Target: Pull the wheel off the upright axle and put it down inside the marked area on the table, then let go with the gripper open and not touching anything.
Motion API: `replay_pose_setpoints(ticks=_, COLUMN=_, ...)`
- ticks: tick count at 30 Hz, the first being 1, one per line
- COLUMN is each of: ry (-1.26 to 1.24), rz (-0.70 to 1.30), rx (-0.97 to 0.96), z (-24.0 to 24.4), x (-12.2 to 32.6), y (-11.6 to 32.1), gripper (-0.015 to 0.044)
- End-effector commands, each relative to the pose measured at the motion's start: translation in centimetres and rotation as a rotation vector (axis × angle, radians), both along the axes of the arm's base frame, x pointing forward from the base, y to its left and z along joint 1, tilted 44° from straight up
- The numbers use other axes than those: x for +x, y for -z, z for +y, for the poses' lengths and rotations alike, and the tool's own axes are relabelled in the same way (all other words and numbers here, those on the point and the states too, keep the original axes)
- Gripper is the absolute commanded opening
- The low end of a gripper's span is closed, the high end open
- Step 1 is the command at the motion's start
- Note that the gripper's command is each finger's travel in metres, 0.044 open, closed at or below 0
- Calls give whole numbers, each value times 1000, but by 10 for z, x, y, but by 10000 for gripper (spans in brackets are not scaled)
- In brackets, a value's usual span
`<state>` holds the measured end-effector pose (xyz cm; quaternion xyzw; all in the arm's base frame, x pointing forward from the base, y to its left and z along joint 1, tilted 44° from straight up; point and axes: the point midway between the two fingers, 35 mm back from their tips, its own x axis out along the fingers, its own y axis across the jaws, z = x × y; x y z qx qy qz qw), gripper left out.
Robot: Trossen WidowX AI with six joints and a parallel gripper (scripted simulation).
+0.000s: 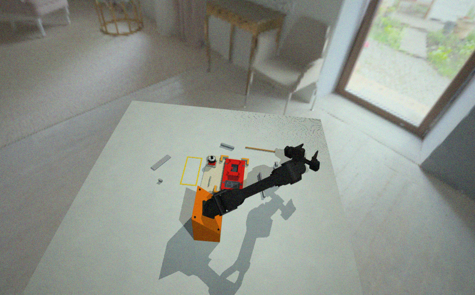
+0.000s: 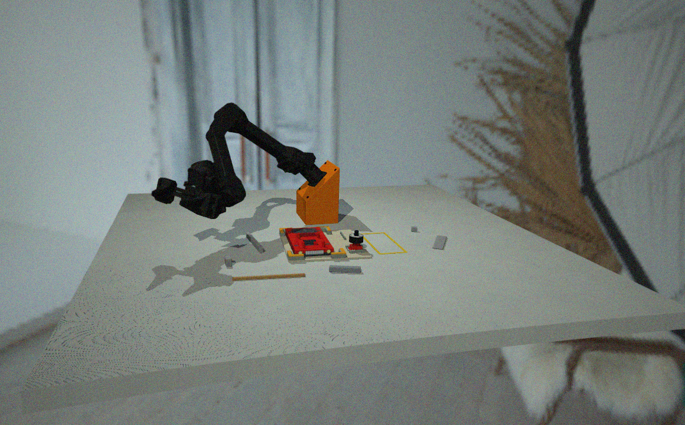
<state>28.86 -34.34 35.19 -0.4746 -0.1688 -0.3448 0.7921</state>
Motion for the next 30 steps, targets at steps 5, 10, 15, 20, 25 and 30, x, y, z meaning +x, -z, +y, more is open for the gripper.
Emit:
replay_pose_setpoints(ticks=5, ry=-137, rz=-16, rx=339, z=-6, x=45, y=34, gripper=300)
replay_pose_setpoints(ticks=10, ry=-258, rz=-22, rx=814, z=4, x=107, y=92, gripper=300)
replay_pose_setpoints(ticks=15, ry=-263, rz=-19, rx=1269, z=33, x=154, y=160, gripper=300)
replay_pose_setpoints(ticks=20, ry=-148, rz=-18, rx=1659, z=79, x=182, y=227, gripper=300)
replay_pose_setpoints(ticks=25, ry=86, rz=-34, rx=1955, z=136, x=187, y=289, gripper=300)
replay_pose_setpoints(ticks=30, ry=391, rz=-81, rx=2102, z=194, x=170, y=335, gripper=300)
